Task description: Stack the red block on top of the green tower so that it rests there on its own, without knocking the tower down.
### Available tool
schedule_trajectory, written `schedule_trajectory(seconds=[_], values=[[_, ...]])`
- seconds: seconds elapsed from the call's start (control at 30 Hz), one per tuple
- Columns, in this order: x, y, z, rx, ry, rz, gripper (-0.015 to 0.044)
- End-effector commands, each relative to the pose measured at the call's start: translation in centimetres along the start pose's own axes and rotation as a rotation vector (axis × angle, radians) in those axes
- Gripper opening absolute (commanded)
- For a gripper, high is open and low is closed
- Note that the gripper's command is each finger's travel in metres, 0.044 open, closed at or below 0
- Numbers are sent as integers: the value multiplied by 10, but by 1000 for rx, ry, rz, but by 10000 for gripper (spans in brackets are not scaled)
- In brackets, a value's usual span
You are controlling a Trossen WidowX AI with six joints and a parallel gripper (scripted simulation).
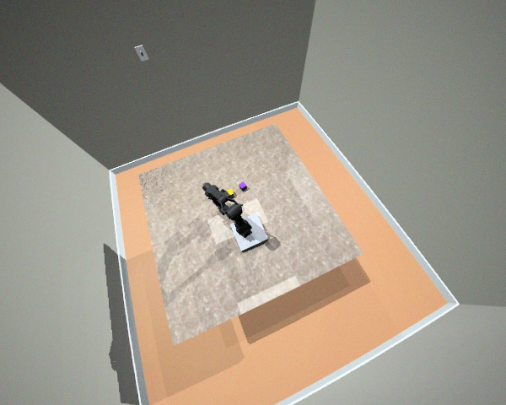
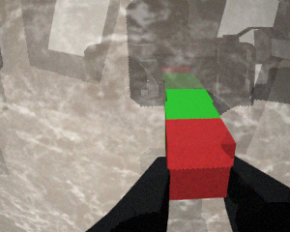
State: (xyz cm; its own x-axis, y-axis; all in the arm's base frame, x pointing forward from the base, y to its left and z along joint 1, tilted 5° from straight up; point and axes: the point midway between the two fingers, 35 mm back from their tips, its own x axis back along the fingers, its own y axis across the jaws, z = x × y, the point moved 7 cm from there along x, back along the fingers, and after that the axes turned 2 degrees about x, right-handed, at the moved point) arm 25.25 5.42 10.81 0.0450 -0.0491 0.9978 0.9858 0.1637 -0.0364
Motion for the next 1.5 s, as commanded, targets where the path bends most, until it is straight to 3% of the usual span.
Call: schedule_trajectory(seconds=[0.0,0.43,1.0,1.47], values=[[-3,0,0,-5,-2,6,0],[5,0,0,-5,-2,6,0],[0,0,0,0,0,5,440],[0,0,0,0,0,5,440]])
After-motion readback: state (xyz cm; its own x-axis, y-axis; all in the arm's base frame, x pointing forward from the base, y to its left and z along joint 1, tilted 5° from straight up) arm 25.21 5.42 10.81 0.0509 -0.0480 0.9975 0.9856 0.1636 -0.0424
